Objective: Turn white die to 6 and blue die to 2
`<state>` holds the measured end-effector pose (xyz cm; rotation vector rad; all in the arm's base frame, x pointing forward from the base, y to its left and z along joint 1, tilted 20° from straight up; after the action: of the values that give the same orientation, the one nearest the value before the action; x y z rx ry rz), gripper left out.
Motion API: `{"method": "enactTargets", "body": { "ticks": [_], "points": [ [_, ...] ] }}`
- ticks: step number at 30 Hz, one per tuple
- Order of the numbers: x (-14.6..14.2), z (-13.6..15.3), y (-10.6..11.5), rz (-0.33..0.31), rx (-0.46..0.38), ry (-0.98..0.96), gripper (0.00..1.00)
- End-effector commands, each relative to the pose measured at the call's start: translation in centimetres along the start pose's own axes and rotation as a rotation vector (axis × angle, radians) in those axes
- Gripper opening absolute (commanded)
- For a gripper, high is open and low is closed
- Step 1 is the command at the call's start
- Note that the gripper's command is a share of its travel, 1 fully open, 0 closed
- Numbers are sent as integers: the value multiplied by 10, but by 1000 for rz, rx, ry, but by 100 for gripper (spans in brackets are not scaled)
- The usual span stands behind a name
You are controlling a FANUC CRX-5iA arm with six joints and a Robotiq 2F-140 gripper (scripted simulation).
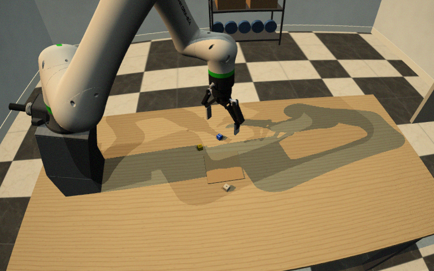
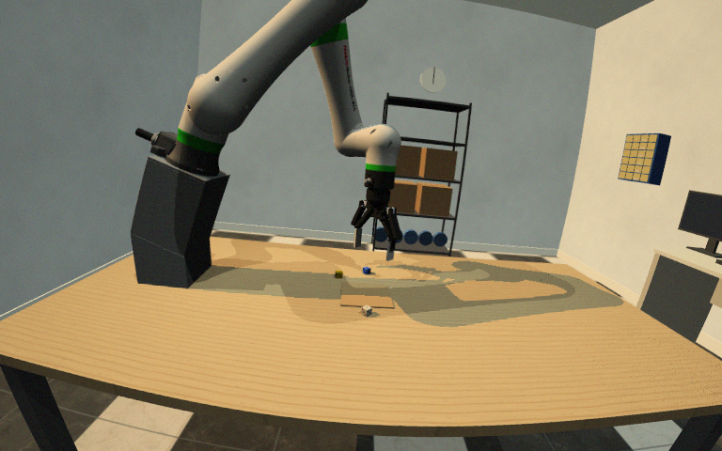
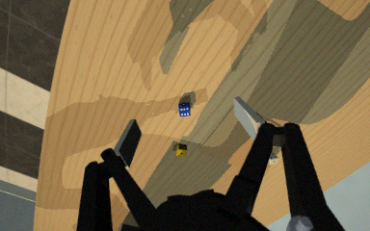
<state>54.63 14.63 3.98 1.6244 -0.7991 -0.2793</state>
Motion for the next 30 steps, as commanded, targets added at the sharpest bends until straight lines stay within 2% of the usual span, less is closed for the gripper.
{"method": "enactTargets", "body": {
  "ticks": [1, 3, 5, 10, 13, 26, 28, 30],
  "points": [
    [0, 0, 19, 0, 0, 0, 100],
    [0, 0, 34, 0, 0, 0, 100],
    [0, 0, 34, 0, 0, 0, 100],
    [0, 0, 68, 0, 0, 0, 100],
    [0, 0, 80, 0, 0, 0, 100],
    [1, 0, 83, 0, 0, 0, 100],
    [10, 9, 82, -2, -3, 1, 100],
    [36, 36, 77, -8, -9, 2, 100]
  ]
}}
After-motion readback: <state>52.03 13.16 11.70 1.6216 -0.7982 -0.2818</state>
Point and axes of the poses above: the point where the finger pads meet when closed, its own y axis back along the fingers, its own x axis across the jaws, z = x × y, the point moved 10 cm from there along y, back along the fingers, and after that the axes turned 7 degrees about y, right-handed, at the moved point
